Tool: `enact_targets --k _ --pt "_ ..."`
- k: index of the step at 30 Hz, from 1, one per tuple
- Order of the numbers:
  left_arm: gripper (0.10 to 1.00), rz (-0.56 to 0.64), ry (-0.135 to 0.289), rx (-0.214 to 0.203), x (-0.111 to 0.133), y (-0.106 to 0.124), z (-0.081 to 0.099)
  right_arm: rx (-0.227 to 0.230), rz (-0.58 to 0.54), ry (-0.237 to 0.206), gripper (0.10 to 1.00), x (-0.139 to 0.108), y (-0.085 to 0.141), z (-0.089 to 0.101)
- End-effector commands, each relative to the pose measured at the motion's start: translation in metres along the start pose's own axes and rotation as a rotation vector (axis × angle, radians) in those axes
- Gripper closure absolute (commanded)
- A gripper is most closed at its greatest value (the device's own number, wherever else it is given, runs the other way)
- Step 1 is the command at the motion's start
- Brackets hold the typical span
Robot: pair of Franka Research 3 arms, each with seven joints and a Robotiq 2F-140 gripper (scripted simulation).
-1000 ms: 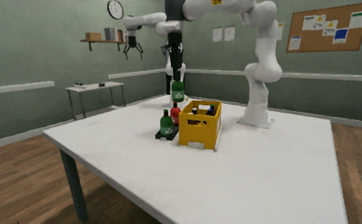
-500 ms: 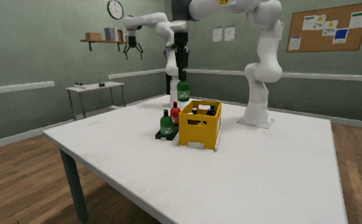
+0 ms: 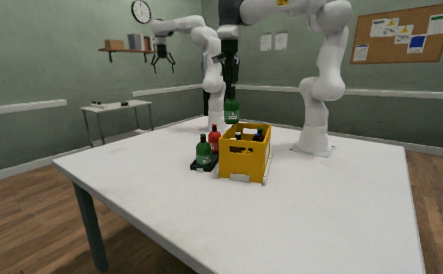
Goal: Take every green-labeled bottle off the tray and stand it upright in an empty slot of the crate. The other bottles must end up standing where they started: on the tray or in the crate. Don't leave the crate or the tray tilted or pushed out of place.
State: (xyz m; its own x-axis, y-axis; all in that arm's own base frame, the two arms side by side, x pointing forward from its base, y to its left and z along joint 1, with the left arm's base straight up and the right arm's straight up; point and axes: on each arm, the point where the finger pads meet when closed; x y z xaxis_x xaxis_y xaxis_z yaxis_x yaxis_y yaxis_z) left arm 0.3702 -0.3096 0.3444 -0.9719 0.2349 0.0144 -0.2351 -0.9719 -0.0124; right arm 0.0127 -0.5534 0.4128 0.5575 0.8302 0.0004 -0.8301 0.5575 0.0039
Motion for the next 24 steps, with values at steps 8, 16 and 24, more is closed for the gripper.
enact_targets --k 8,16,24 --pt "0.999 -0.010 0.015 0.012 0.013 -0.010 0.005 -0.004 0.004 0.000 0.098 -0.001 -0.001 0.000" --pt "0.999 -0.010 0.015 0.012 0.025 -0.019 0.005 -0.004 0.004 0.000 0.098 -0.001 -0.001 0.000" --pt "0.999 -0.010 0.015 0.012 0.032 -0.024 0.004 -0.004 0.004 0.000 0.098 -0.001 -0.001 0.000"
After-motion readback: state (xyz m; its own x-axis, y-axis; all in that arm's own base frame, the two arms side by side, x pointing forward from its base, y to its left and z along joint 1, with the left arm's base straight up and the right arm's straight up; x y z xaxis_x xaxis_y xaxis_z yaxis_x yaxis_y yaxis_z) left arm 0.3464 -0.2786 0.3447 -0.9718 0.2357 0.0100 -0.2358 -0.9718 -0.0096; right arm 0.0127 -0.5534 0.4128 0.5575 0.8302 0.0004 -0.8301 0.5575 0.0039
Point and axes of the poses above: on each arm, the point where the finger pads meet when closed, its own z axis back along the fingers, its own y axis across the jaws, x = y × z, and after that the axes turned 10 degrees about z, right-handed
